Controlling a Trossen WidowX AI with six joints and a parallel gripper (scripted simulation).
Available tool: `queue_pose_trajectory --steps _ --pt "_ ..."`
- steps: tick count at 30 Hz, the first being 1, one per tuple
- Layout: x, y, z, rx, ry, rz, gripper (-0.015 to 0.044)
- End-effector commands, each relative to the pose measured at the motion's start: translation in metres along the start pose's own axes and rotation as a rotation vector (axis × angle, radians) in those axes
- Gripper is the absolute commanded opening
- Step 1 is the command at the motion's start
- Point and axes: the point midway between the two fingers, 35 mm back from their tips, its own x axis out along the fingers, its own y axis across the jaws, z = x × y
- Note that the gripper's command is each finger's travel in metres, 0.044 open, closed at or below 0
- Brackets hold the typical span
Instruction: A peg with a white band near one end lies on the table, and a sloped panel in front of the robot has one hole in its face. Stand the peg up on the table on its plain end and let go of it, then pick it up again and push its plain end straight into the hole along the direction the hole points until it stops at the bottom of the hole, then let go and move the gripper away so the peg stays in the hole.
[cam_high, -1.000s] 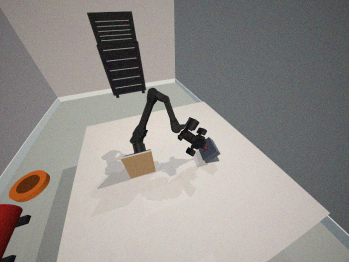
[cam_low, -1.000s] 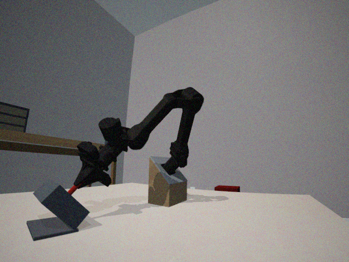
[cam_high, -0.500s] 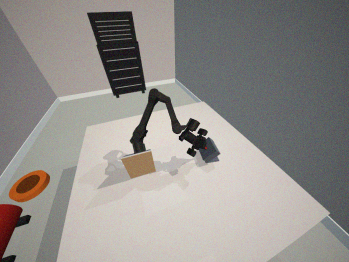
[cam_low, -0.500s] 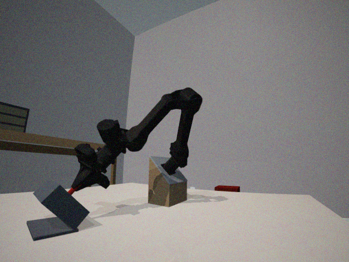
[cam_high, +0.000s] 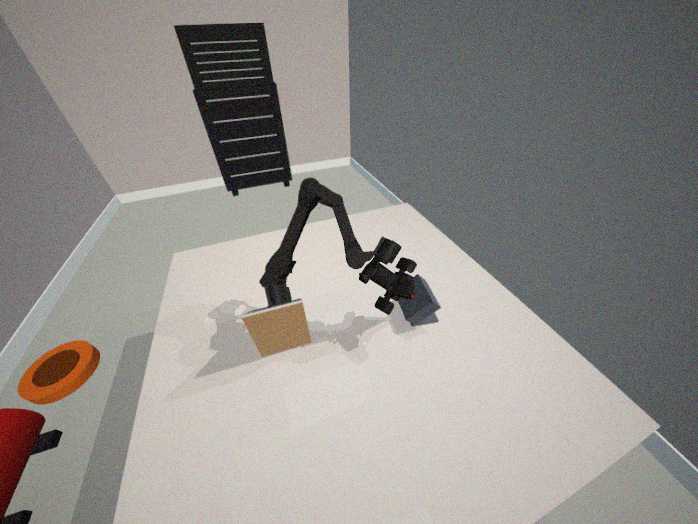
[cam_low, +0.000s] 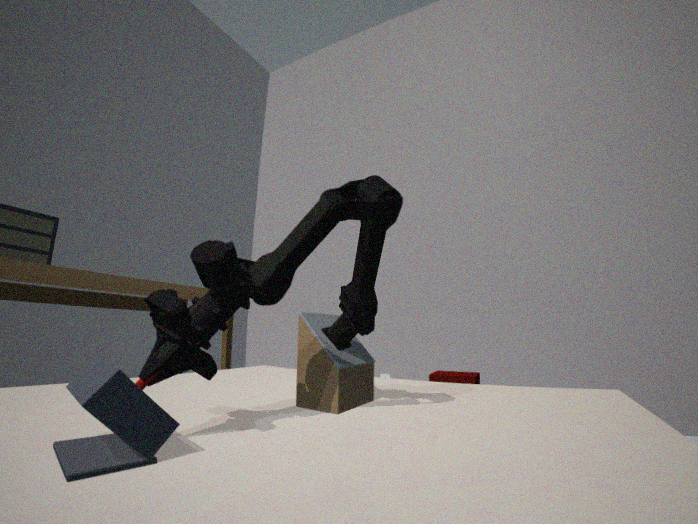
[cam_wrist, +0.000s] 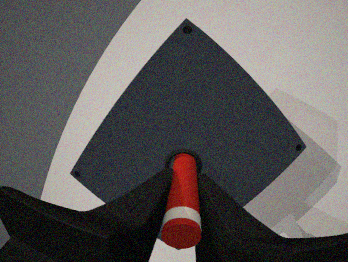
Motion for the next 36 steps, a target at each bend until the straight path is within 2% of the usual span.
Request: queue_pose_trajectory --steps 1,6,23,36 --pt "0.0 0.0 0.0 0.0 0.0 0.0 0.0" --pt "0.0 0.0 0.0 0.0 0.0 0.0 0.0" --pt "-0.003 0.0 0.0 0.0 -0.001 -0.001 0.044" --pt "-0.021 0.002 0.003 0.0 -0.004 -0.004 0.044"
